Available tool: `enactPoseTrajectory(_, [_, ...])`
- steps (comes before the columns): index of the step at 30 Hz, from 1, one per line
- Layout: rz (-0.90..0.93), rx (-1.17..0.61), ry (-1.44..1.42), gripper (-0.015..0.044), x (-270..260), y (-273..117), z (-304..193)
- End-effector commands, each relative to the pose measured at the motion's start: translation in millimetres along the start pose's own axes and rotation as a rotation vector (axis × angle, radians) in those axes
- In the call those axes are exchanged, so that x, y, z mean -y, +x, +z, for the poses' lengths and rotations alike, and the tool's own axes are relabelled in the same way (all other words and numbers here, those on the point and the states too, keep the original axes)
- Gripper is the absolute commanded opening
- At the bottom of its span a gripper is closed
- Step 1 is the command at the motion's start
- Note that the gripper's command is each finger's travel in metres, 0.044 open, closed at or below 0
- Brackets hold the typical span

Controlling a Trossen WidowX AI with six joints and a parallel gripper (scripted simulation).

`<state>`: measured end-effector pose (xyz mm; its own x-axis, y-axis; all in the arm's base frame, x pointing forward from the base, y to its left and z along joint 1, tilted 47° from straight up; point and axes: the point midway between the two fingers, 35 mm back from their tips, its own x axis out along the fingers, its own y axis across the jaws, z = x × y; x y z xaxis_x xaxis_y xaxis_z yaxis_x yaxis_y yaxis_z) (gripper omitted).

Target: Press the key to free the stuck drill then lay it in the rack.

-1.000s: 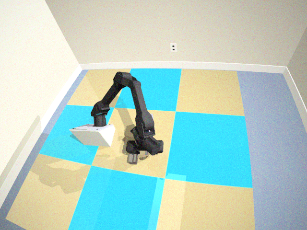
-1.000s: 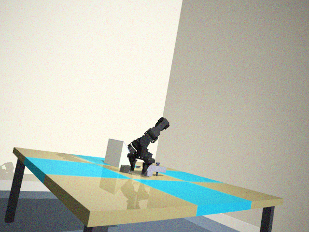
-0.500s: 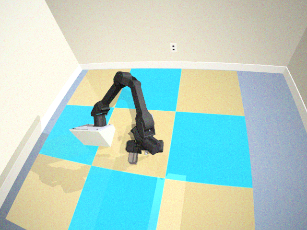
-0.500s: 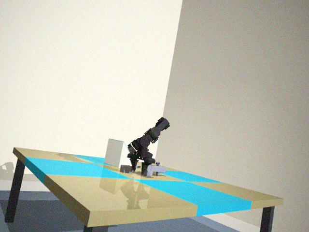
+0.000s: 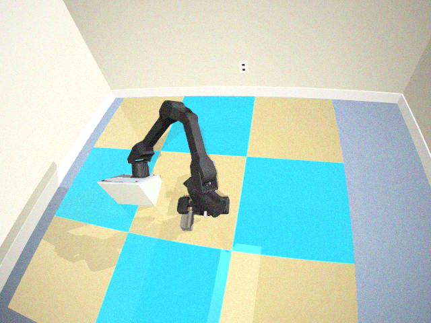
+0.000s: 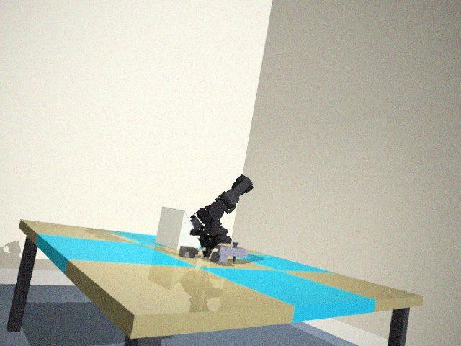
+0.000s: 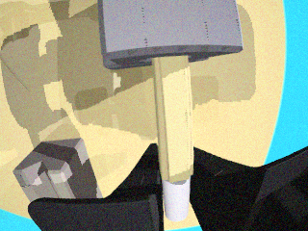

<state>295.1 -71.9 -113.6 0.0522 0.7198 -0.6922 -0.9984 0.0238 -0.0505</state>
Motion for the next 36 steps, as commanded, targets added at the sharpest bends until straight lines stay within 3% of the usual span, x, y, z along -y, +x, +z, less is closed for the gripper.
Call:
enactPoseTrajectory(1, [0.000, 0.002, 0.002, 0.0000, 0, -1, 0])
enactPoseTrajectory(36, [-0.001, 0.003, 0.004, 0.0000, -2, -3, -13])
